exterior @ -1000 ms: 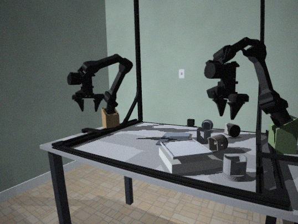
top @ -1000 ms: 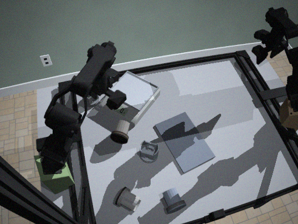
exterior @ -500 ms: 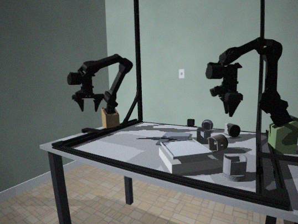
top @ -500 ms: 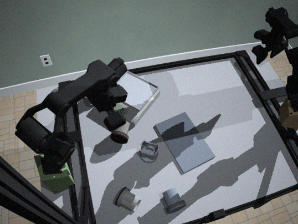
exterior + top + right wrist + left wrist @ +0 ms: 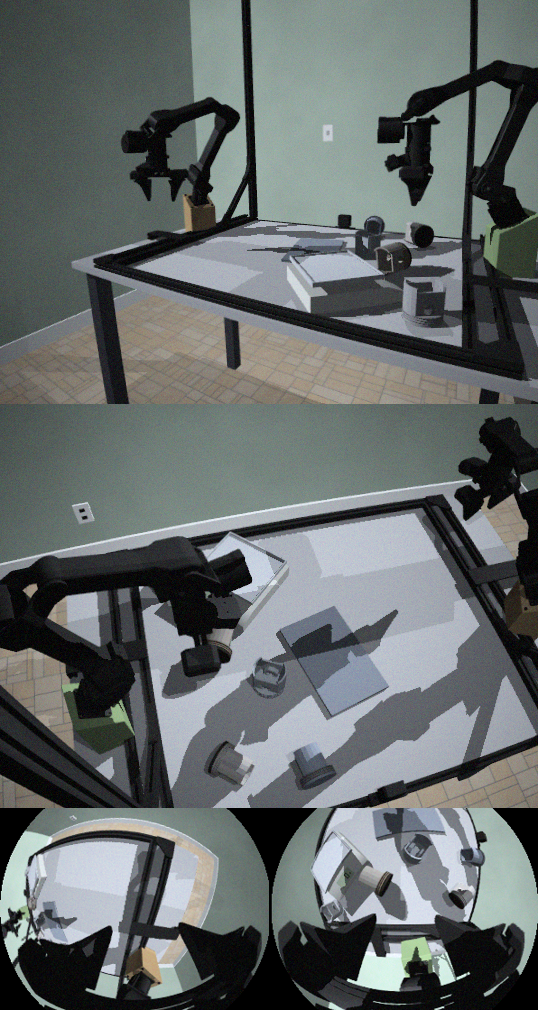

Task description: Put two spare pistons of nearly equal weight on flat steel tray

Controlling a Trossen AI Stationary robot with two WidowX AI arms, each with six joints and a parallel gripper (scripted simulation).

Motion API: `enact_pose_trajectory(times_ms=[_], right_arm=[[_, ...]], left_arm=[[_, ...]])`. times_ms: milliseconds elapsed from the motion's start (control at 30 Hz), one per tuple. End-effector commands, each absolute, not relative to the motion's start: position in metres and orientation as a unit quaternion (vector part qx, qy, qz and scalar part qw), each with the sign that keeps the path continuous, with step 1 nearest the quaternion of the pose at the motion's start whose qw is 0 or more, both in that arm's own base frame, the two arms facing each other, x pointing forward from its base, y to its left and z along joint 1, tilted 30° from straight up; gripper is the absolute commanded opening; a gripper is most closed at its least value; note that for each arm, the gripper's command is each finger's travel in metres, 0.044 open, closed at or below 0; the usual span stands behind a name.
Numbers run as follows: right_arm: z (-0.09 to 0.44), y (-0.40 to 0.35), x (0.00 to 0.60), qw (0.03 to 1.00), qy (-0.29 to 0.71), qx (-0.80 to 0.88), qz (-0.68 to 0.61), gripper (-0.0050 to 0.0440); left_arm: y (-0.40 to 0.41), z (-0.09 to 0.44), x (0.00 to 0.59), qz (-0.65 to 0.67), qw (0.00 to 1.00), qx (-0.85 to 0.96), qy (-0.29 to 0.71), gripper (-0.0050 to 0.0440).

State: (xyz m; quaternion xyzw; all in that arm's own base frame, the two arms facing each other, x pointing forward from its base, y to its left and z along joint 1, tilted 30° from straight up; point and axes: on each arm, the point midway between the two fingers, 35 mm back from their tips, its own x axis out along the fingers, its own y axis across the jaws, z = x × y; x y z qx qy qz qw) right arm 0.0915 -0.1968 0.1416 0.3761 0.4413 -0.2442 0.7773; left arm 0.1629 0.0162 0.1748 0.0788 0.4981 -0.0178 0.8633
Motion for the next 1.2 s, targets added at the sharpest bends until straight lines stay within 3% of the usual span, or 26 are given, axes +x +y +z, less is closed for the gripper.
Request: enact_pose_trajectory(times_ms=[0,733,1167], right_arm=[[0.142,-0.197,0.092,0.778,0.441,0.376,-0.243,0.0440],[0.142,-0.197,0.092,0.778,0.441,0.376,-0.243,0.0440],[0.142,-0.197,0.092,0.778,0.441,0.376,-0.243,0.0440]], left_arm=[[-0.002,0.170,0.159,-0.042,0.857,0.121,0.499,0.0378],[-0.091,0.160,0.149,-0.158,0.805,0.319,0.475,0.0378],[-0.150,0.153,0.143,-0.158,0.805,0.319,0.475,0.0378]])
